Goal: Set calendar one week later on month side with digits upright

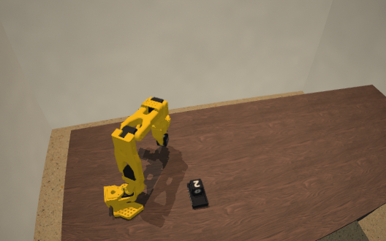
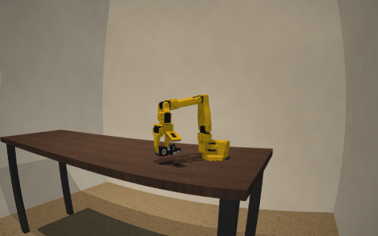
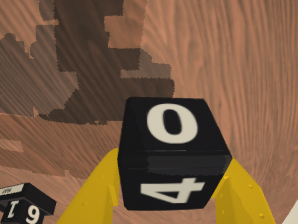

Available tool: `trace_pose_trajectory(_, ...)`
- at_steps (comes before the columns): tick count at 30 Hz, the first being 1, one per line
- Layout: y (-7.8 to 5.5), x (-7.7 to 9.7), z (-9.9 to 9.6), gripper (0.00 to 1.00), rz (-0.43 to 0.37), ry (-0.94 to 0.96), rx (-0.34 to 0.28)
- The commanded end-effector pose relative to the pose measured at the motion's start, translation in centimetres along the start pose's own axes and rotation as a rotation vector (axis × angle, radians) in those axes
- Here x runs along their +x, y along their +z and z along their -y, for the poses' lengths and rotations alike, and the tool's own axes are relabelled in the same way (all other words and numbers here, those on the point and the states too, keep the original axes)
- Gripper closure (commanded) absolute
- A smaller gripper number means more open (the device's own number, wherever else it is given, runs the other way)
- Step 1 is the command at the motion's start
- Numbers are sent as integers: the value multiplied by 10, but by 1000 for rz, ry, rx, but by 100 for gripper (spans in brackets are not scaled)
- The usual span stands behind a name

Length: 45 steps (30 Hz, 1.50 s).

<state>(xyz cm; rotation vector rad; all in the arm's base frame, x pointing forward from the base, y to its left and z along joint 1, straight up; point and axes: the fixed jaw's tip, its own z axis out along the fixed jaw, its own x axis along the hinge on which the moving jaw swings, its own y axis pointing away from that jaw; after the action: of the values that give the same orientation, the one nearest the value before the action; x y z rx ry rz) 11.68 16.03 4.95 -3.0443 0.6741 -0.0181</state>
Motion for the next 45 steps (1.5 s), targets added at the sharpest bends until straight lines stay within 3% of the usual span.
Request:
trace_pose_trajectory(1, -2, -2, 3, 100, -2, -2, 22)
trace_pose_trajectory(45, 14, -2, 3, 100, -2, -2, 22)
